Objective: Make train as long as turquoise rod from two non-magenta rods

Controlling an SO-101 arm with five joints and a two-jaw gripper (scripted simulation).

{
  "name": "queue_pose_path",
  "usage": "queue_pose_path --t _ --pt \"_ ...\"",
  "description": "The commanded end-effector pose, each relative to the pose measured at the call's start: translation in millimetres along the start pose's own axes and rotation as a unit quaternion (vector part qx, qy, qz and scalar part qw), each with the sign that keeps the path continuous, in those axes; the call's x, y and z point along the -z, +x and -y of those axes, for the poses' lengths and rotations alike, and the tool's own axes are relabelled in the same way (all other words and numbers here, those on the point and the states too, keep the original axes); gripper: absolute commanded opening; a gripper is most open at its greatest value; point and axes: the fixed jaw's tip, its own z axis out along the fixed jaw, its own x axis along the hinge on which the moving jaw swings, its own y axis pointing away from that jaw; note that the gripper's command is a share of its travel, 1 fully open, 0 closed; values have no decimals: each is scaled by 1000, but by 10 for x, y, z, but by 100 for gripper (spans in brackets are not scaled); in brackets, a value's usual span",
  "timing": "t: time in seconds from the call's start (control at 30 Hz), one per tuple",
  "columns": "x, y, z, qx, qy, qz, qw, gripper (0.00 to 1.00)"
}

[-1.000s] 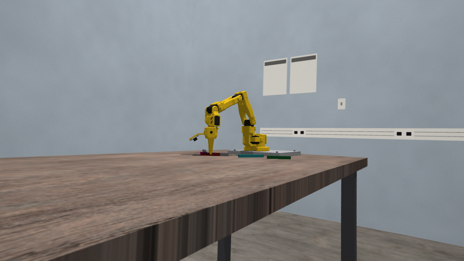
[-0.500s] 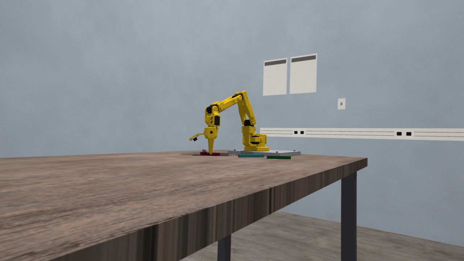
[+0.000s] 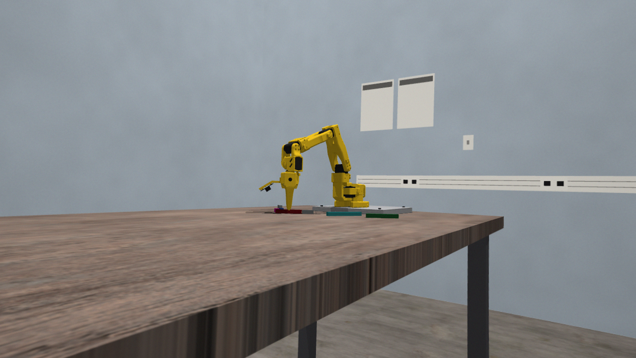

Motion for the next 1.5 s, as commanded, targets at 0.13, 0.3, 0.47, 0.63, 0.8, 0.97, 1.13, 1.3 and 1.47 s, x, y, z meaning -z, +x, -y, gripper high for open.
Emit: queue_pose_path --t 0.13,0.3,0.47,0.63,0.8,0.97,1.13,1.3,1.47 --pt "-13 20 -8 1 3 -5 1000 17" --pt "-13 20 -8 1 3 -5 1000 17" --pt "-13 20 -8 1 3 -5 1000 17" --pt "-10 20 -8 1 3 -5 1000 17" --pt "19 19 -9 1 3 -5 1000 17" --pt "49 18 -10 1 3 -5 1000 17" --pt "110 17 -11 1 3 -5 1000 17" --pt "161 18 -11 1 3 -5 1000 17" --pt "184 19 -10 1 3 -5 1000 17"
